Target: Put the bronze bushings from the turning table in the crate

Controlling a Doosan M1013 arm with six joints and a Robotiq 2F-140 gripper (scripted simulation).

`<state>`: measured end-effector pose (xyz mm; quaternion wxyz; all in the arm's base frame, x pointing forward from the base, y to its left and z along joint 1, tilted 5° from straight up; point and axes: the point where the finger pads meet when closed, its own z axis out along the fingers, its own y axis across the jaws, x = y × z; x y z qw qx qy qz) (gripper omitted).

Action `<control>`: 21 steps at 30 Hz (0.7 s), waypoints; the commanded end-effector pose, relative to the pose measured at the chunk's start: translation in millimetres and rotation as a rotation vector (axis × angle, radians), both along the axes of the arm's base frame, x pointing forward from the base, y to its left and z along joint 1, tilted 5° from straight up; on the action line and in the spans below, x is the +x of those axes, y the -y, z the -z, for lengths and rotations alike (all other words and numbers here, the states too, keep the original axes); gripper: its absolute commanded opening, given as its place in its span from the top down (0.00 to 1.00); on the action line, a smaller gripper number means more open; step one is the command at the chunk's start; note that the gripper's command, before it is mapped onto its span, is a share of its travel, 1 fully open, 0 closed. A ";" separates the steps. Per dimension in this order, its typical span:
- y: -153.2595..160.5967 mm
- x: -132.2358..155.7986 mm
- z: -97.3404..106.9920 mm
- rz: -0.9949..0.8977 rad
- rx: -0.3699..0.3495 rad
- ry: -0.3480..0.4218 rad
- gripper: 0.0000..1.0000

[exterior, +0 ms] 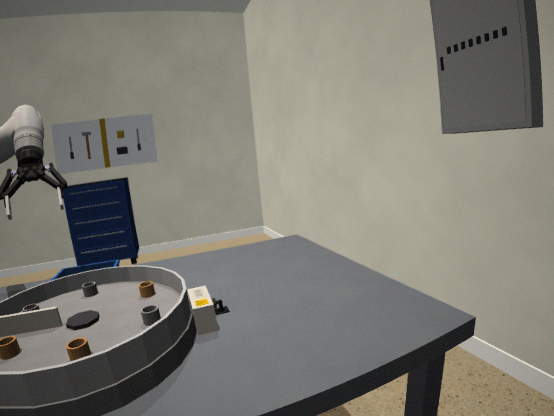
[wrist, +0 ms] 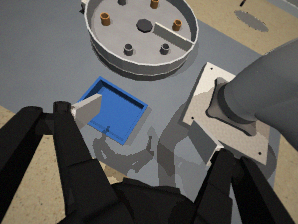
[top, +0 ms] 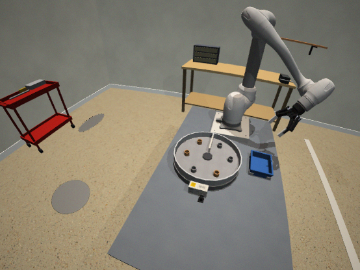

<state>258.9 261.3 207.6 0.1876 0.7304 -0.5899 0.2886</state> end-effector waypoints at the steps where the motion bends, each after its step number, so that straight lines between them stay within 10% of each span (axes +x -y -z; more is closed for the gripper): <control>1: 3.1 1.8 0.3 0.024 0.009 0.008 0.00; 21: 92.3 40.1 8.3 0.738 0.219 0.253 0.00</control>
